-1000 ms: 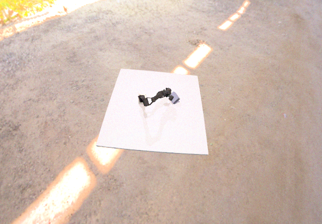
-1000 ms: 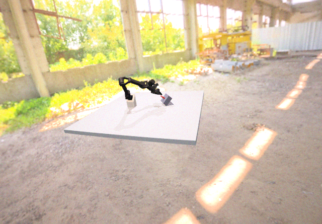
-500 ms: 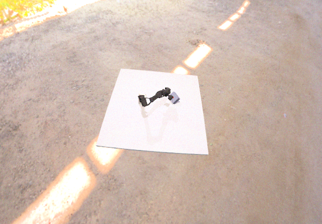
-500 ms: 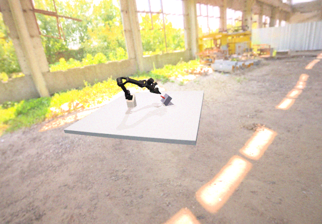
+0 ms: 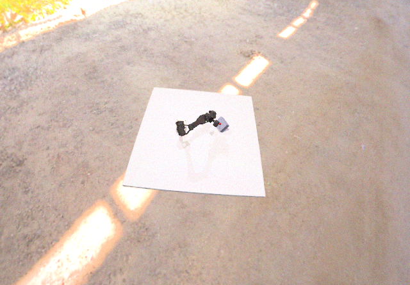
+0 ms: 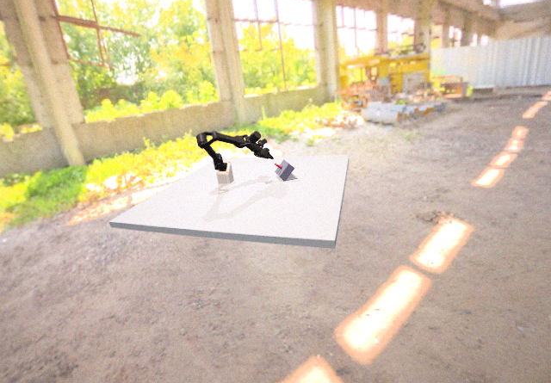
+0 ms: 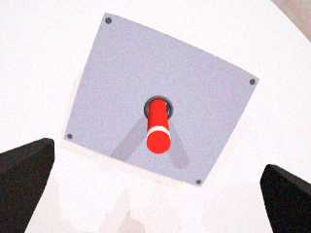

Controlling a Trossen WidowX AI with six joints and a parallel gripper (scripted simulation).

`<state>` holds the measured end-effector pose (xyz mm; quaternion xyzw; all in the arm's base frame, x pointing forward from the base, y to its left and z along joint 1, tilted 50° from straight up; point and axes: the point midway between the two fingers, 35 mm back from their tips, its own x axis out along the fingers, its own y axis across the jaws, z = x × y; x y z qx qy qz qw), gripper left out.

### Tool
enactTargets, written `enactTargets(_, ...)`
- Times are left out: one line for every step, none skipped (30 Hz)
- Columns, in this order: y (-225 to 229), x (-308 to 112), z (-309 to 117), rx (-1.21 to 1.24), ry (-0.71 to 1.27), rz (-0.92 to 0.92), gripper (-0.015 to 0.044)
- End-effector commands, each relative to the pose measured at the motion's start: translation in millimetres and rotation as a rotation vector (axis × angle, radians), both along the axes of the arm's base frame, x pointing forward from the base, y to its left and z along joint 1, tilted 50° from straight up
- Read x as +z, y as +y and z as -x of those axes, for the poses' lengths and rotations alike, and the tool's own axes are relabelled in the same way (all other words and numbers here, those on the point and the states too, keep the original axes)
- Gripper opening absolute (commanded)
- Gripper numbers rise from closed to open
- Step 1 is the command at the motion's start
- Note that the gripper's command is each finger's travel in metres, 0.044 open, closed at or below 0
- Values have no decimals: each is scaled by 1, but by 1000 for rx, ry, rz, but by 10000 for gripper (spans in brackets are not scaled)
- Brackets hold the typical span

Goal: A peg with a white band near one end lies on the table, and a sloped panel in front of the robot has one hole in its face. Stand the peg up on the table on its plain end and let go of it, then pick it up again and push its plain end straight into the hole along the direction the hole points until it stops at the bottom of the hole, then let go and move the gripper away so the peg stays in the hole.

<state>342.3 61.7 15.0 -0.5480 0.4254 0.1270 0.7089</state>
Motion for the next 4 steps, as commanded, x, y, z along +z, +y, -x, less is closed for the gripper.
enactTargets(0,4,2,-7,-5,0,440)
enactTargets(1,5,3,-7,-5,0,440)
enactTargets(1,6,4,-7,-5,0,440)
enactTargets(2,6,5,-7,-5,0,440)
